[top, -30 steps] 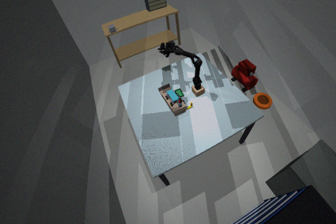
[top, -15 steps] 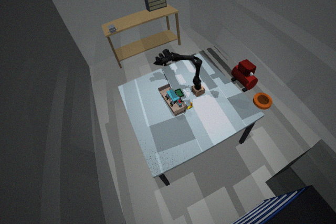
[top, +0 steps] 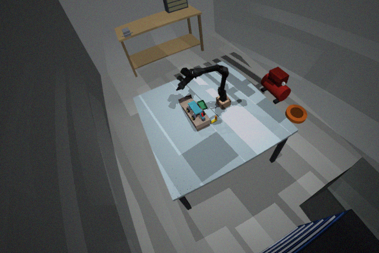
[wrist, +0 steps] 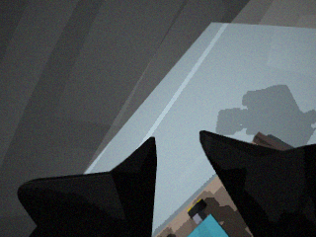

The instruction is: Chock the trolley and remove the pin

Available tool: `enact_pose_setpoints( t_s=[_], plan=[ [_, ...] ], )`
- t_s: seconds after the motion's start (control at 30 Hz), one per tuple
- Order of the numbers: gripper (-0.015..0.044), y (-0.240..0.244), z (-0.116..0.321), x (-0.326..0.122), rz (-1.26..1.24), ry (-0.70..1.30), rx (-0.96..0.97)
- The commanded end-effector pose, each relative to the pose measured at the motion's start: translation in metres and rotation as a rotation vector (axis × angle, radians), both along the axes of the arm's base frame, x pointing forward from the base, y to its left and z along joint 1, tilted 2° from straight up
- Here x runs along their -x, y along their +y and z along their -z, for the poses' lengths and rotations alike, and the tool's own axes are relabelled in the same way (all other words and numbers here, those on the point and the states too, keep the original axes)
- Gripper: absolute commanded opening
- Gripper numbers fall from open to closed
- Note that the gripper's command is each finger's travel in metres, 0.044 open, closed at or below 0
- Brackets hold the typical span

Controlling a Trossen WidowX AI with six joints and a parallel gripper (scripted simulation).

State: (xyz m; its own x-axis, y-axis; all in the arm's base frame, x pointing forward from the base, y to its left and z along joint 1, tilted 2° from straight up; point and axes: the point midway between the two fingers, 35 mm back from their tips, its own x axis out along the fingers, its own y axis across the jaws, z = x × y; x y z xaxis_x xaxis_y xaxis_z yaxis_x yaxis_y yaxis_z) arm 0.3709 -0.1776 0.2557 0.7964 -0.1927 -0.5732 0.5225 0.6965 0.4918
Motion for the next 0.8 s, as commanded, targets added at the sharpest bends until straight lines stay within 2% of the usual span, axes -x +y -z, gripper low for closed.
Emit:
enact_pose_setpoints(
  t_s=[0.0,0.37,0.77],
  plan=[
    [0.019,0.037,0.011,-0.004,-0.139,0.066,0.068],
    [0.019,0.141,0.05,0.003,-0.582,0.242,0.283],
    [0.019,0.234,0.088,0.046,-1.1,0.383,0.56]
  ],
)
